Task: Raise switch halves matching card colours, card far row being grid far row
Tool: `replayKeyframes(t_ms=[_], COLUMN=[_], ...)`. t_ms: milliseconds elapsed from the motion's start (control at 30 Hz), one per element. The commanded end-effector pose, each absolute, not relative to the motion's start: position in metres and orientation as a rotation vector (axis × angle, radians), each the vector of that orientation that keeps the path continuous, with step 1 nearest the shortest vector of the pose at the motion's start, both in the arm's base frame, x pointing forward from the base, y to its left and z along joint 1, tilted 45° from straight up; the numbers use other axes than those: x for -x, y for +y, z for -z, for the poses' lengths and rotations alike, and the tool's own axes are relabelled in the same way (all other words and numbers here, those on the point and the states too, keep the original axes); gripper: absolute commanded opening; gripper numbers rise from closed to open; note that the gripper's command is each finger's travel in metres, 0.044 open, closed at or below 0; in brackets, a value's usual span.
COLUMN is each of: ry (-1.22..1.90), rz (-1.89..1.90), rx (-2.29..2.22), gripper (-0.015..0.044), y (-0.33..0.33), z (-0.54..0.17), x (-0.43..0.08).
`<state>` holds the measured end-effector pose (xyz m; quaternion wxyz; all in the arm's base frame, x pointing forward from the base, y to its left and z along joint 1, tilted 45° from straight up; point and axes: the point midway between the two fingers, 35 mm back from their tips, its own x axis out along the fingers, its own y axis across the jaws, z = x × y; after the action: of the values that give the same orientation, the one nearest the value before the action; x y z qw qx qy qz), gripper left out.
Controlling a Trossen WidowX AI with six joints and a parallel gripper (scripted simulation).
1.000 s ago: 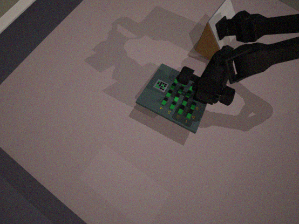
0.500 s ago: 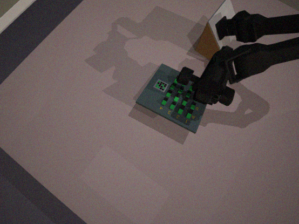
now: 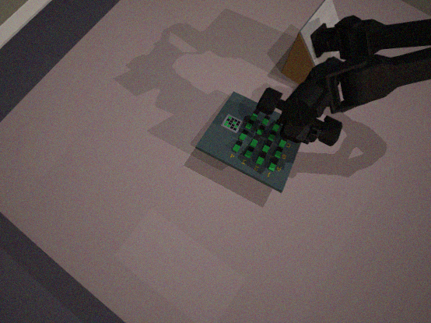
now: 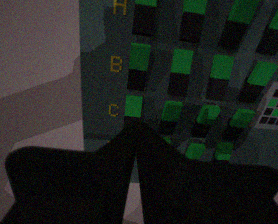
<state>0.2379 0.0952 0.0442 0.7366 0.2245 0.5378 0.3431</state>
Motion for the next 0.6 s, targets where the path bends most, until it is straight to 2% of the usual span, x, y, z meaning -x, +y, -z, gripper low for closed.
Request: replayKeyframes(t_ms=[0, 233, 567], ry=[1.142, 1.141, 1.140], rz=[-0.748, -0.747, -0.746], rx=[-0.497, -0.498, -0.494], gripper=[0.0000, 0.0000, 0.0000], y=[0.066, 0.064, 0.021], z=[-0.073, -0.073, -0.029], x=[-0.232, -0.232, -0.249])
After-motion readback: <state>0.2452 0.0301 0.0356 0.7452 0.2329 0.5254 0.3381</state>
